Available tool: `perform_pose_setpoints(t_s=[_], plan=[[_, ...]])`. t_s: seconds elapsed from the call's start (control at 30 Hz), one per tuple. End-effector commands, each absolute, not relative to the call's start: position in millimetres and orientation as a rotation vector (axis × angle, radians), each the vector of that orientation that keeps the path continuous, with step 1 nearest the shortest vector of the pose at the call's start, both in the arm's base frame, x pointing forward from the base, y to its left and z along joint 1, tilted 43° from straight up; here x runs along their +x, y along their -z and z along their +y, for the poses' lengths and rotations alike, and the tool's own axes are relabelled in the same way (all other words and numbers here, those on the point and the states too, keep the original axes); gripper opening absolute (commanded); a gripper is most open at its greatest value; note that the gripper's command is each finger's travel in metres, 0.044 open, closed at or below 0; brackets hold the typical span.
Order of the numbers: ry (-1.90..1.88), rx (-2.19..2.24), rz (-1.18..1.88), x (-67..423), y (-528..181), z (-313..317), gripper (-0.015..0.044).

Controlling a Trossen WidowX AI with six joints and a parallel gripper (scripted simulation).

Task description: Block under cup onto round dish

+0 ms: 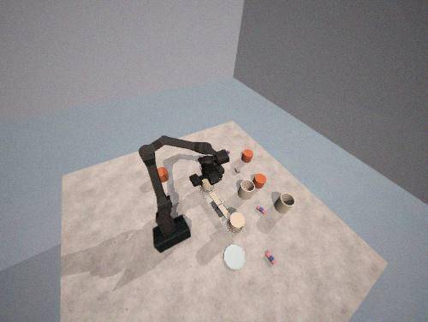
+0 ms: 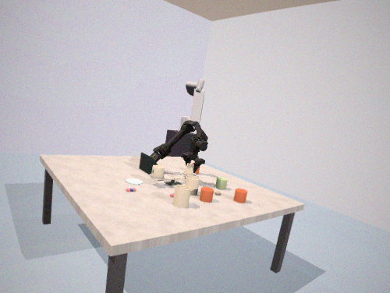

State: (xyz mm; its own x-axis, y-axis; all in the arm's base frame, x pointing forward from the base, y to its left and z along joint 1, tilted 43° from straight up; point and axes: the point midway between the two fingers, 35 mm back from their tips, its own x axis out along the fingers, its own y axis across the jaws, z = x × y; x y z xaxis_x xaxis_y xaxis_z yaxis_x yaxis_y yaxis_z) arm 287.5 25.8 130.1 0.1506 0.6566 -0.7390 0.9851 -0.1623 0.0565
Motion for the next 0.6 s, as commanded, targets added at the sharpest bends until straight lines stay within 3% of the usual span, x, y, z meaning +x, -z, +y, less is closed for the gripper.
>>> perform_pose_setpoints(t_s=[0.0, 0.57], plan=[[0.775, 1.89, 1.541, 290, -137, 19, 0.0], [0.793, 1.91, 1.524, 288, -153, 4, 0.0]])
